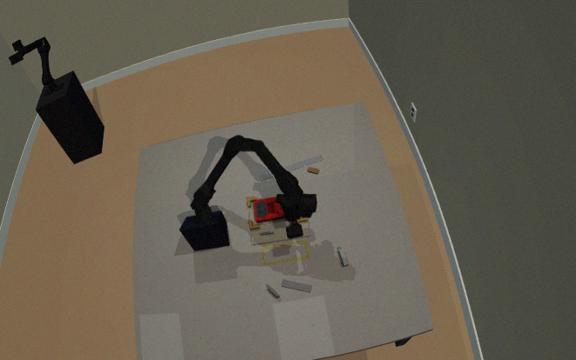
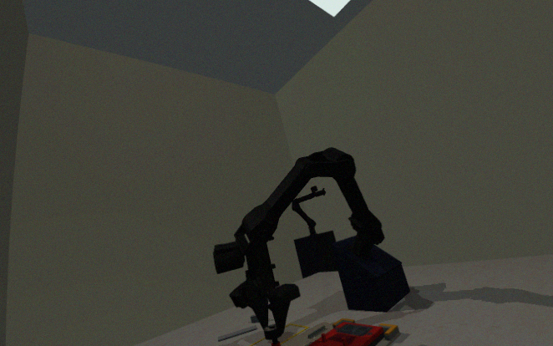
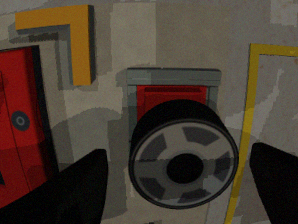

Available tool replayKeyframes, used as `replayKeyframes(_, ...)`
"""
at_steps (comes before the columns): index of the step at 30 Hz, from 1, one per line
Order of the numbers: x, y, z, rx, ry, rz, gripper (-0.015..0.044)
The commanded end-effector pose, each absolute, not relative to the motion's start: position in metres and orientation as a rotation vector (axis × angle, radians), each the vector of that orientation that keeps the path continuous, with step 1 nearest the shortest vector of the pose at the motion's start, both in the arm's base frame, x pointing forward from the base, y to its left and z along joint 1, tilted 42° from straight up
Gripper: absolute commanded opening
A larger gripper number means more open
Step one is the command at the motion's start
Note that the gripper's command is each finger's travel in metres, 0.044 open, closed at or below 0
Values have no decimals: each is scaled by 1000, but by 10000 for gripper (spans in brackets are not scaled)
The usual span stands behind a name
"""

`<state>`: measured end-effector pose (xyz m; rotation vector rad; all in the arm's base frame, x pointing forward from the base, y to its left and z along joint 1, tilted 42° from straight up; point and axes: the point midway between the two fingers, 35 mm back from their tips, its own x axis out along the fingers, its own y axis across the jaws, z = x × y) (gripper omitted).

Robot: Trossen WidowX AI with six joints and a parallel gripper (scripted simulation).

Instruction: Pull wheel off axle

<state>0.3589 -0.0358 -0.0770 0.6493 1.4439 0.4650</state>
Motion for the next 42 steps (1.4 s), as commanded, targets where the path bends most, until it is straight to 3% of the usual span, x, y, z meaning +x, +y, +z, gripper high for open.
replayKeyframes(1,359,-36,-77,649,1446,466,221)
replayKeyframes(10,359,-36,-77,649,1446,466,142)
replayKeyframes(16,359,-36,-76,649,1445,466,0)
replayKeyframes(42,358,-42,-70,650,1444,465,0)
